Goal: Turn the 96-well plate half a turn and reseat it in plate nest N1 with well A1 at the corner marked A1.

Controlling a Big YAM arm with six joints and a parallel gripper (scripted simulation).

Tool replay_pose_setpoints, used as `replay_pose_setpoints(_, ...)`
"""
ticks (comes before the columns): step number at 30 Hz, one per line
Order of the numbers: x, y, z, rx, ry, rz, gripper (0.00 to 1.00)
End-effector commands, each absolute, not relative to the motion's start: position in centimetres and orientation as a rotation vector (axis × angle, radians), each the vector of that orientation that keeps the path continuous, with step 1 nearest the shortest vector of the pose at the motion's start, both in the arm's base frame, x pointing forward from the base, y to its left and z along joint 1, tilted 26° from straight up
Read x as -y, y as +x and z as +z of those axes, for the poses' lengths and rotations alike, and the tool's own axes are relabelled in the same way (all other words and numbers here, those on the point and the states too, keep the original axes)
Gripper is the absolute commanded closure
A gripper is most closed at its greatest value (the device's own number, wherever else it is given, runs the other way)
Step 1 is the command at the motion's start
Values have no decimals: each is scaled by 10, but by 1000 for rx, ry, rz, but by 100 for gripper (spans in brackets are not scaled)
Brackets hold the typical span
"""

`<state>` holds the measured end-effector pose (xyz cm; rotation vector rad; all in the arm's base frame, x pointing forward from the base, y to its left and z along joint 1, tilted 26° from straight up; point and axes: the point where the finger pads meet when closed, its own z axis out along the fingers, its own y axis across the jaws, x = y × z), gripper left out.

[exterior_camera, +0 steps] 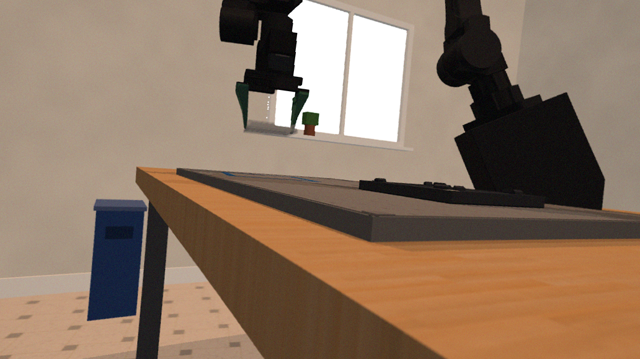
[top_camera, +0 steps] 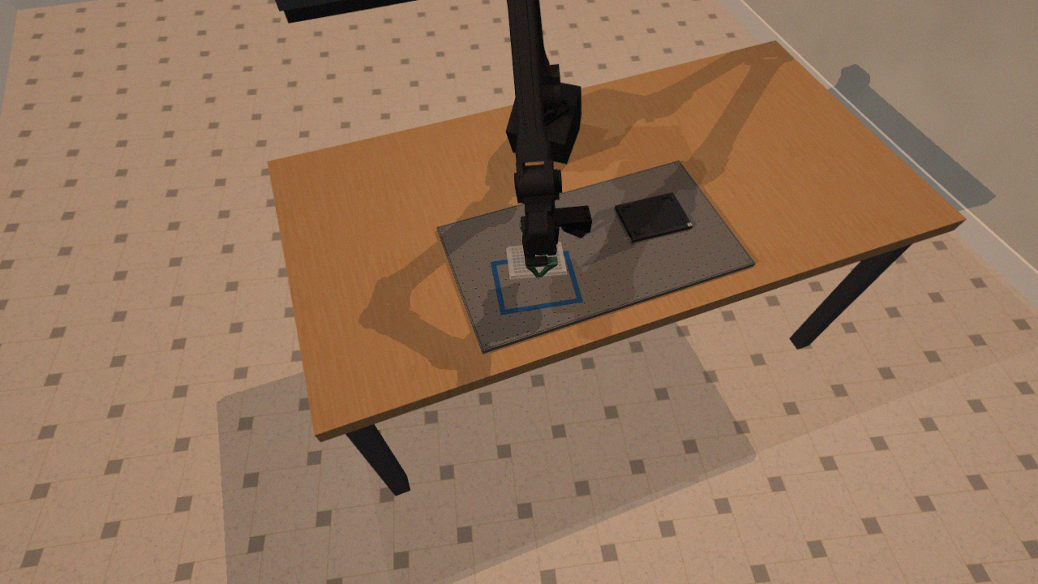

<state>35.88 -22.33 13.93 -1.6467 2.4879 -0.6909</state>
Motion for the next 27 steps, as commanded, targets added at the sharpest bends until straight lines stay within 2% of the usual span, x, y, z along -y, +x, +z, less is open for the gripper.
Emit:
replay_pose_setpoints(1,226,366,143,-2476,-1658,-691,100)
replay_pose_setpoints(5,226,366,143,-2476,-1658,-691,100)
replay_pose_setpoints(10,226,366,144,-2585,-1403,-670,100)
replay_pose_setpoints(27,226,366,144,-2585,-1406,-669,100)
